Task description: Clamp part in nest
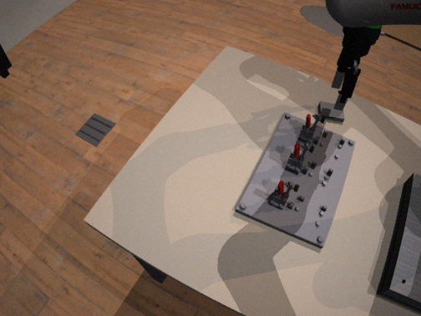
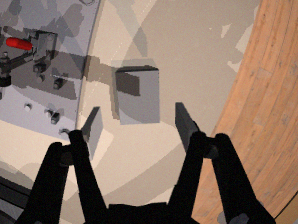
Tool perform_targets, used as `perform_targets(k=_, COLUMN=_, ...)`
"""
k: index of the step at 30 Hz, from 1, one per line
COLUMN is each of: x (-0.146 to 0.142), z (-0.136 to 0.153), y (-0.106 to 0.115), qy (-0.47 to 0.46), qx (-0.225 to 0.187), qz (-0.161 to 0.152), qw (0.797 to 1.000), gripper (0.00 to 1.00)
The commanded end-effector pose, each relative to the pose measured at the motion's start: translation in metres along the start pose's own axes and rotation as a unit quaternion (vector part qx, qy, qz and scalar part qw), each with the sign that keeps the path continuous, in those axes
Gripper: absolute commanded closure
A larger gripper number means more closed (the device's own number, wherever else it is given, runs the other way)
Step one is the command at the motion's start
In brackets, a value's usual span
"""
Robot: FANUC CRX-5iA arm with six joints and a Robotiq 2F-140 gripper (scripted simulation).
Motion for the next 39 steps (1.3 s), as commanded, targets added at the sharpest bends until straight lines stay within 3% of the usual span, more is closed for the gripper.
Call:
perform_targets(k=1, x=0.000, z=0.000, y=-0.013, qy=0.000, qx=0.000, qz=0.000, qw=1.000, gripper=0.42)
perform_targets(k=11, x=0.000, z=0.000, y=-0.029, qy=0.000, qx=0.000, qz=0.000, qw=1.000, gripper=0.42)
perform_targets(k=39, x=0.000, z=0.000, y=-0.032, qy=0.000, qx=0.000, qz=0.000, qw=1.000, gripper=0.42)
Point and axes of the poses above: the point where the finger pads meet when closed, its own y axis back along the fingers, its own x axis across the jaws, z = x × y, the point moved 1 cm from there along y, back along the fingers, and after that the axes turned 9 degrees about -y, right-handed, at the moved point
